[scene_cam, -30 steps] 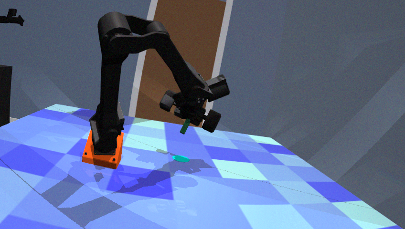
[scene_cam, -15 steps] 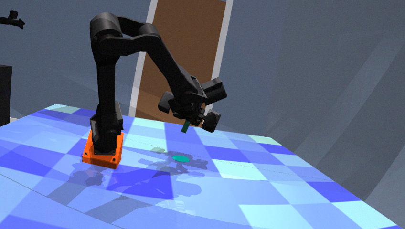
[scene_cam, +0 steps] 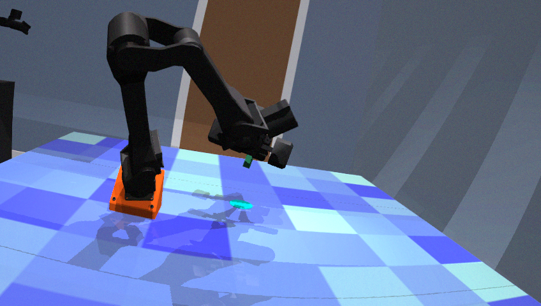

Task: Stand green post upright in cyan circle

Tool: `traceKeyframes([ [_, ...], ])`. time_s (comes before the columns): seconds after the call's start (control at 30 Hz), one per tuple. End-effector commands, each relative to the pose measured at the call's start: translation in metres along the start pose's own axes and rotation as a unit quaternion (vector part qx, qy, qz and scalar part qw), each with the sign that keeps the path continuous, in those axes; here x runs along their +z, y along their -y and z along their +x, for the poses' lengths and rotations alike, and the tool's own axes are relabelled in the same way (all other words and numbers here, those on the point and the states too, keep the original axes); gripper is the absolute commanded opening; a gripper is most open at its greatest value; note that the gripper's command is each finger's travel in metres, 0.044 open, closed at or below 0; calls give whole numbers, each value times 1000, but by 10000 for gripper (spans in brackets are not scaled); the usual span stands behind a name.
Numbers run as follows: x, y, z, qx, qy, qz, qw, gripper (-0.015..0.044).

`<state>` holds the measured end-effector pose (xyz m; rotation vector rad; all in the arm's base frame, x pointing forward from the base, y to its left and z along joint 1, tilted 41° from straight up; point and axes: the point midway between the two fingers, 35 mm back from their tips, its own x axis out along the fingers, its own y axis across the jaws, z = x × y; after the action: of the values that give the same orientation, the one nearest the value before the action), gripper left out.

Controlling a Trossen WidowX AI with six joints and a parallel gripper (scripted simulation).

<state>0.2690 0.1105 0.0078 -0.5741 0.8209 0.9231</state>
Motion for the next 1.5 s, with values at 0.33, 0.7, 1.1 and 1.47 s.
traceKeyframes([
  [0.33, 1, -3, -9, -17, 51, -29, 998, 23],
  [0.7, 2, -5, -17, -32, 87, -51, 994, 23],
  [1.1, 2, -7, -20, -40, 104, -63, 992, 23],
  [1.47, 1, -6, -20, -40, 104, -63, 992, 23],
])
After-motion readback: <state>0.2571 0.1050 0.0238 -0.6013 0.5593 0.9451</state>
